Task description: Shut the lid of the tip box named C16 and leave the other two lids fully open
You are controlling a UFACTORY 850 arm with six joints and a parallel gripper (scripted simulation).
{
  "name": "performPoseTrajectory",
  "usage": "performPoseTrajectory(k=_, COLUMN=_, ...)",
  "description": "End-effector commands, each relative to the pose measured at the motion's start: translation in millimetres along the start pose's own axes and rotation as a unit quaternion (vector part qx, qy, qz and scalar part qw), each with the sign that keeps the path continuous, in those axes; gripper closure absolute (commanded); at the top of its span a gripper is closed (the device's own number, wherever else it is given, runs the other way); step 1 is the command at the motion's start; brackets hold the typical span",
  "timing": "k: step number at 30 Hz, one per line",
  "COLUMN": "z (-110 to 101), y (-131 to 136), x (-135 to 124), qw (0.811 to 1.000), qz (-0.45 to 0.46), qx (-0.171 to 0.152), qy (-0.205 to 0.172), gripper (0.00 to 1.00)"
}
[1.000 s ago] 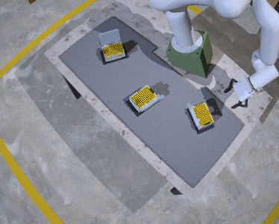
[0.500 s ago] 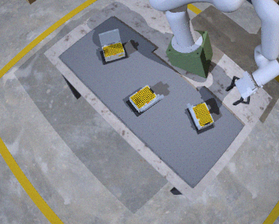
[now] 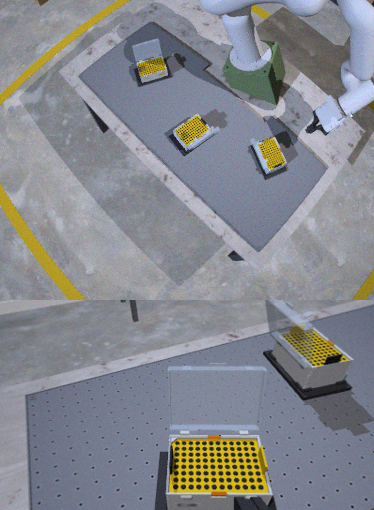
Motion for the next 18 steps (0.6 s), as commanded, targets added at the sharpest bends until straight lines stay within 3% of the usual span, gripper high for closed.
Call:
performPoseTrajectory(k=1, z=-0.7, y=-0.6, x=0.2, qw=1.000, qz=0.001, qx=0.000, qy=0.000, gripper=1.00)
performPoseTrajectory(k=10, z=30.9, y=-34.6, x=27.6, qw=0.989, qz=0.106, qx=-0.102, qy=0.027, gripper=1.00)
performPoseTrajectory(k=18, z=50.8, y=-45.2, x=47.8, qw=0.988, qz=0.108, qx=-0.103, qy=0.027, gripper=1.00)
Point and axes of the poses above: the point where the finger pads meet when closed, its own z axis out along the fingers, its own y axis across the jaws, x = y × z, the point moved 9 cm from there along -z, back along the fingers, and after that the axes turned 15 degrees about z, right-handed, at the moved point
